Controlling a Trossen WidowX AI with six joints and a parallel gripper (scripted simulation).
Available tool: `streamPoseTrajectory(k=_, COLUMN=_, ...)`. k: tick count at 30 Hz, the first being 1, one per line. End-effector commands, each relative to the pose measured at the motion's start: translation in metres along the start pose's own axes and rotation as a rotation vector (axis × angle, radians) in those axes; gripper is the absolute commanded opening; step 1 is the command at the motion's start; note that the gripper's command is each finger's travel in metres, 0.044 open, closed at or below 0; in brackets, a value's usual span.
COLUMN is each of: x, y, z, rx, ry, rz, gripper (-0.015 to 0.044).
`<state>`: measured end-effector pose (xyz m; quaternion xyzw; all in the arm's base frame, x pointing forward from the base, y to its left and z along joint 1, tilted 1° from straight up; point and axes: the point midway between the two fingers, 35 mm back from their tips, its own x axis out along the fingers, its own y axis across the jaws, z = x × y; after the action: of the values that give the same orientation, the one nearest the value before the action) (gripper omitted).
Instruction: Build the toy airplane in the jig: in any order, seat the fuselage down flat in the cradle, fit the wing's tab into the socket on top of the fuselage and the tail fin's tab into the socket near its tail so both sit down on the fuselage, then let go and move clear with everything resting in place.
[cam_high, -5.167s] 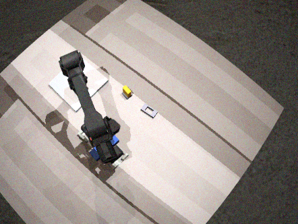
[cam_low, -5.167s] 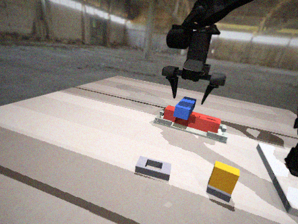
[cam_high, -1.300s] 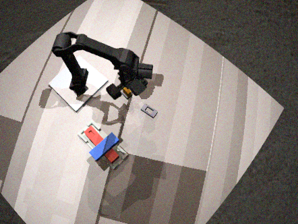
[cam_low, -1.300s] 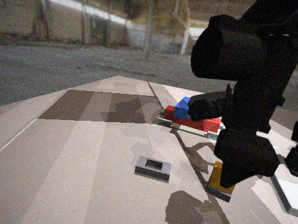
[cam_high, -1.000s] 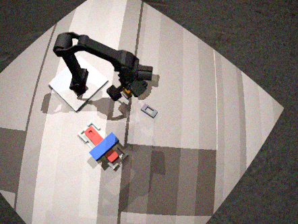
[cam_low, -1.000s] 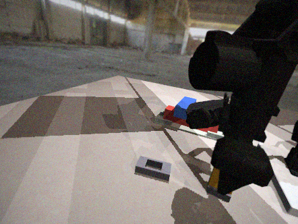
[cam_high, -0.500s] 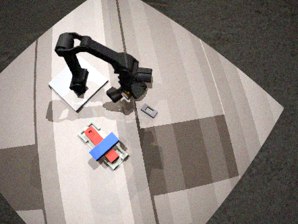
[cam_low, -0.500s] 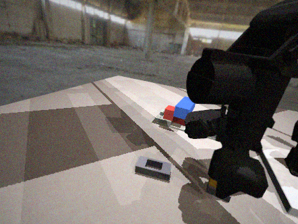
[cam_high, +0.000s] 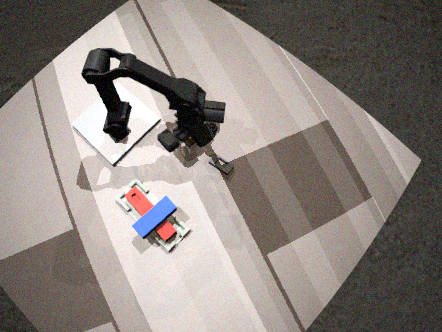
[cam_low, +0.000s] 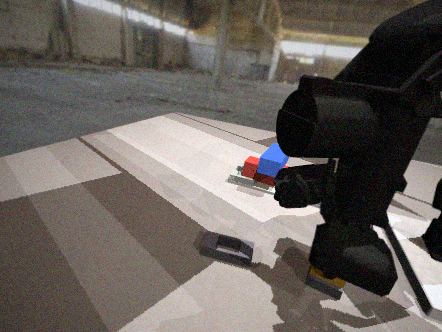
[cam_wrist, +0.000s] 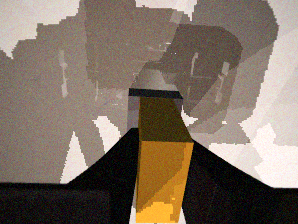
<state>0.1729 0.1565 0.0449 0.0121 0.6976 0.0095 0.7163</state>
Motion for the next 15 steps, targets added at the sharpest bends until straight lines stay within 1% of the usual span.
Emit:
streamPoseTrajectory(k=1, x=0.001, y=0.0, z=0.0, rx=0.004, ry=0.002, rz=0.0, gripper=0.0)
streamPoseTrajectory(k=5, x=-0.003, y=0.0, z=0.0, rx=0.014, ry=0.001, rz=0.002, gripper=0.0)
streamPoseTrajectory(k=15, x=-0.029, y=0.003, z=0.004, rx=0.031, ry=0.0, rz=0.005, gripper=0.0)
